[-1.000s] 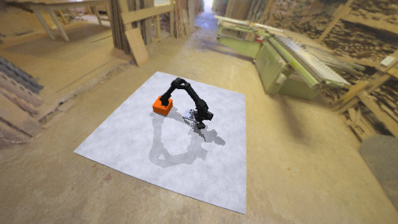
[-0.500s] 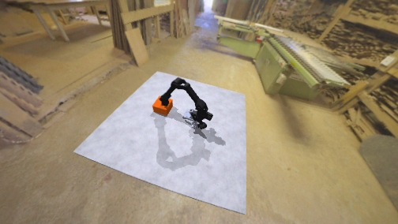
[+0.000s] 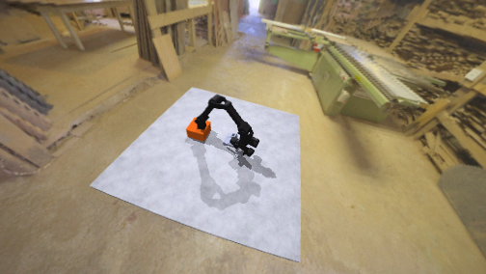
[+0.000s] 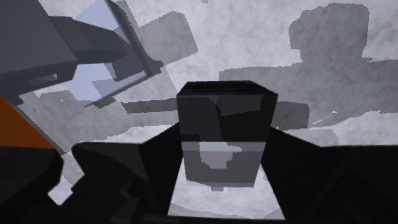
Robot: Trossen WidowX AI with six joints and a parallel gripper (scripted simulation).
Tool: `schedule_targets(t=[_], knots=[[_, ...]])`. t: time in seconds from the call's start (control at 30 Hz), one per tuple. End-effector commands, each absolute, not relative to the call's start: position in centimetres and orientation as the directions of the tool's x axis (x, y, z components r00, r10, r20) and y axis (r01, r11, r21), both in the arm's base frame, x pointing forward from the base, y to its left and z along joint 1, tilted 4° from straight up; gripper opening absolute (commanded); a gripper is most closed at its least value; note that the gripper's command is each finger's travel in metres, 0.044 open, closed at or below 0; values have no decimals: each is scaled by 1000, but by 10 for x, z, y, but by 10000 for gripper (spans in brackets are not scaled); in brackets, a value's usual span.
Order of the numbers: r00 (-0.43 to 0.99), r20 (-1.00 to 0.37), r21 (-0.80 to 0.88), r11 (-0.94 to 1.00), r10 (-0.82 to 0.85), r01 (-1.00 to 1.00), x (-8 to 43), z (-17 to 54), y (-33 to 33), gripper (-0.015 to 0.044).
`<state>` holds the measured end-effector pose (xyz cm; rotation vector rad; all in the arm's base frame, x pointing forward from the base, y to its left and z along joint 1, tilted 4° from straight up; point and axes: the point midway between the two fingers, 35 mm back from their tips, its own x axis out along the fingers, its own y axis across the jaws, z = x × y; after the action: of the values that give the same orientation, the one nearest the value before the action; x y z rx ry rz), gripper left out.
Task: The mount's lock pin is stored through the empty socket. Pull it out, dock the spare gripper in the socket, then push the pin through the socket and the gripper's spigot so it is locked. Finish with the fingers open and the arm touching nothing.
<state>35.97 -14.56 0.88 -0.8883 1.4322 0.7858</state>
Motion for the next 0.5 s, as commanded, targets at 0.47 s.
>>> schedule_targets(t=[0.47], knots=[[16,-997,-21,63,-74,-998,355,13,-147,0]])
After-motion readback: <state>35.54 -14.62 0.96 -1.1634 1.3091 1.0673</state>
